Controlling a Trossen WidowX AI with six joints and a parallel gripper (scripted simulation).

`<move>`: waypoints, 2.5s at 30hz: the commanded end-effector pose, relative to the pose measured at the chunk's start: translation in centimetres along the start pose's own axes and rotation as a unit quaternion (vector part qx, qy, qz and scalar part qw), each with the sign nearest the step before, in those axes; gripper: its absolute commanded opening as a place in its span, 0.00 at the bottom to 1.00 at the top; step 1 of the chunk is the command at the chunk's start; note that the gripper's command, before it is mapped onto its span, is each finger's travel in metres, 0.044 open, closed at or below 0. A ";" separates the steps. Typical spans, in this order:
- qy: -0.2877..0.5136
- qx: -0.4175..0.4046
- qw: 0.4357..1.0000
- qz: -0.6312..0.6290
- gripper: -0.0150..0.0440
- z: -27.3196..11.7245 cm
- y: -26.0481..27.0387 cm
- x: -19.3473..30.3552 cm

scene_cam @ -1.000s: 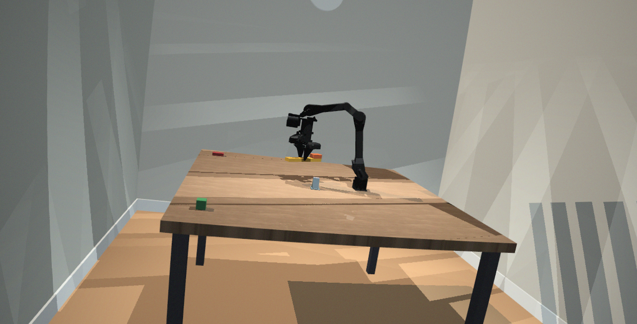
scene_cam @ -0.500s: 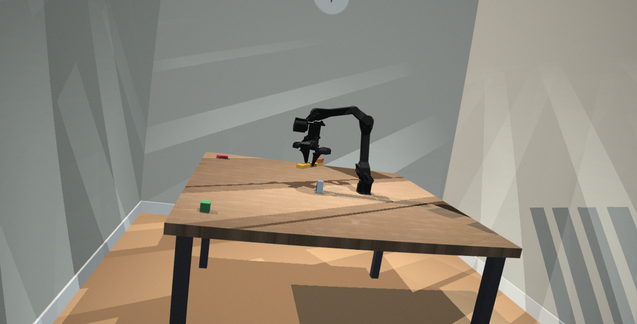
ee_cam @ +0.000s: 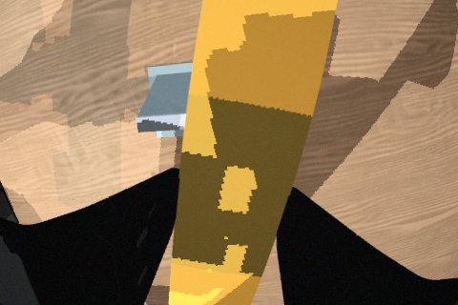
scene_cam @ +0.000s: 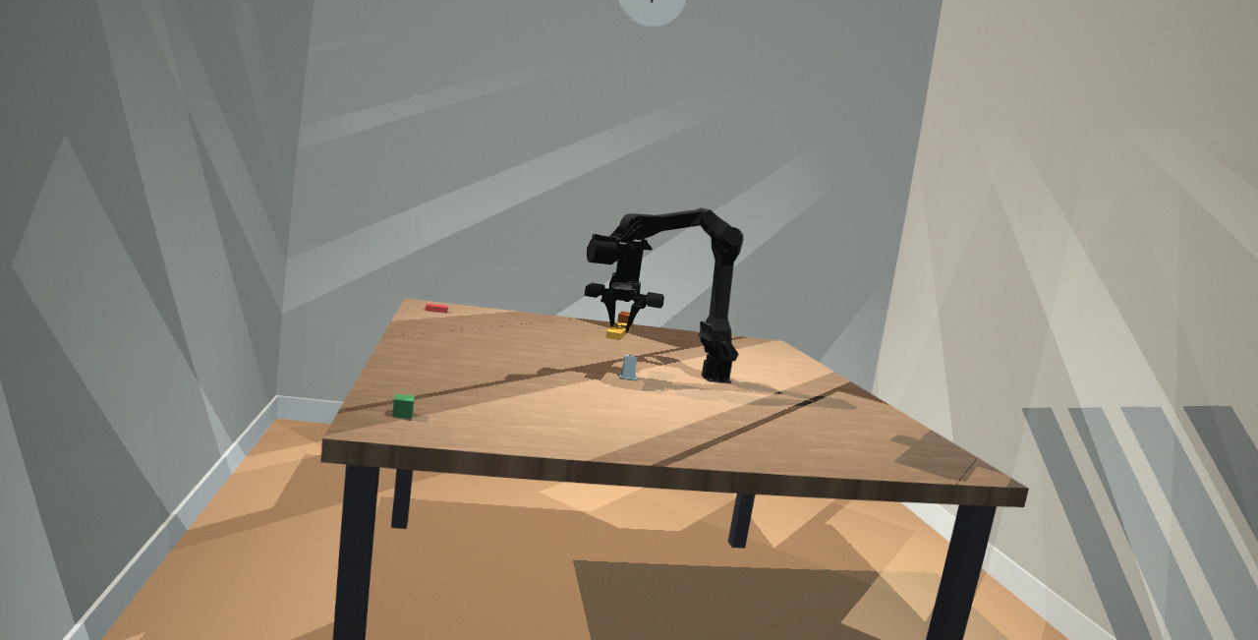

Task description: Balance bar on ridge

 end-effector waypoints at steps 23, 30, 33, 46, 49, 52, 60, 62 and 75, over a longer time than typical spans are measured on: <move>0.000 -0.001 0.993 -0.121 0.25 1.4 4.5 -2.5; 0.000 -0.001 0.993 -0.121 0.25 2.5 4.5 -2.5; 0.000 -0.001 0.993 -0.121 0.25 3.0 4.5 -2.4; 0.000 -0.001 0.993 -0.121 0.25 4.4 4.6 -2.3; 0.000 -0.001 0.993 -0.121 0.25 4.4 4.6 -2.3; 0.000 -0.001 0.993 -0.121 0.25 4.3 4.6 -2.3; 0.000 -0.001 0.993 -0.121 0.25 4.4 4.6 -2.3; 0.000 -0.001 0.993 -0.121 0.25 4.4 4.6 -2.3; 0.000 -0.001 0.993 -0.121 0.25 4.5 4.6 -2.3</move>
Point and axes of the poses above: the point midway between the two fingers, 35 mm back from their tips, its own z axis out along the fingers, its own y axis across the jaws, x = y × z, the point moved 10 cm from there along -z, back along the fingers, and after that the axes turned 5 degrees about z, right-handed, at the moved point
